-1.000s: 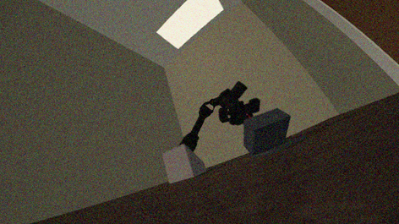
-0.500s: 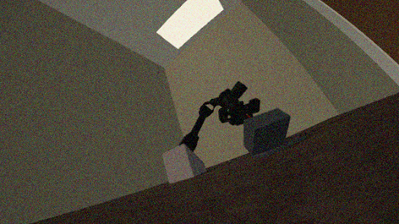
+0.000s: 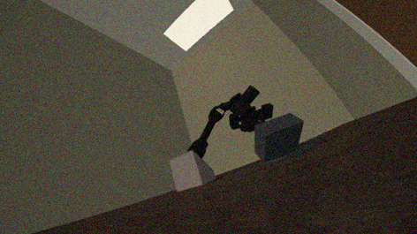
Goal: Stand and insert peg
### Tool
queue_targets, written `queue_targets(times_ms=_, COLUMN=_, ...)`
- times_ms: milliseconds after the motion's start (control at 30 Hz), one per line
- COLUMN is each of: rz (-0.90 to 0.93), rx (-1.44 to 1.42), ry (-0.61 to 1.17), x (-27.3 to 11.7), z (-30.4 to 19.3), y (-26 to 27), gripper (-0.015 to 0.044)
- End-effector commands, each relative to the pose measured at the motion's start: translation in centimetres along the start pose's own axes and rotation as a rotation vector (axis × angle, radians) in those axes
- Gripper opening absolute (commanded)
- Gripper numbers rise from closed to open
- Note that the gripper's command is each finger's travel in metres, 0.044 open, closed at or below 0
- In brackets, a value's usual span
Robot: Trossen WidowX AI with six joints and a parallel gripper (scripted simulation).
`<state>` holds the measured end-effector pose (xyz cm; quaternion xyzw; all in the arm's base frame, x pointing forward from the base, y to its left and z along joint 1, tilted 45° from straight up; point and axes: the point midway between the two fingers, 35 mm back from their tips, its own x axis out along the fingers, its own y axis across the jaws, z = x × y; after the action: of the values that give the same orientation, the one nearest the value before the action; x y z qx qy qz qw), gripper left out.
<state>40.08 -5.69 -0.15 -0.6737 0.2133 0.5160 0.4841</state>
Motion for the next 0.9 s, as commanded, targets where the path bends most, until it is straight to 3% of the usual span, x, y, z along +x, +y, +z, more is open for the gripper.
queue_targets(times_ms=0, rz=0.000, rx=0.004, ry=0.002, x=0.3, z=-0.1, y=0.0, gripper=0.0000)
queue_targets(times_ms=867, rz=-0.001, rx=0.004, ry=0.002, x=2.1, z=-0.1, y=0.0, gripper=0.0000)
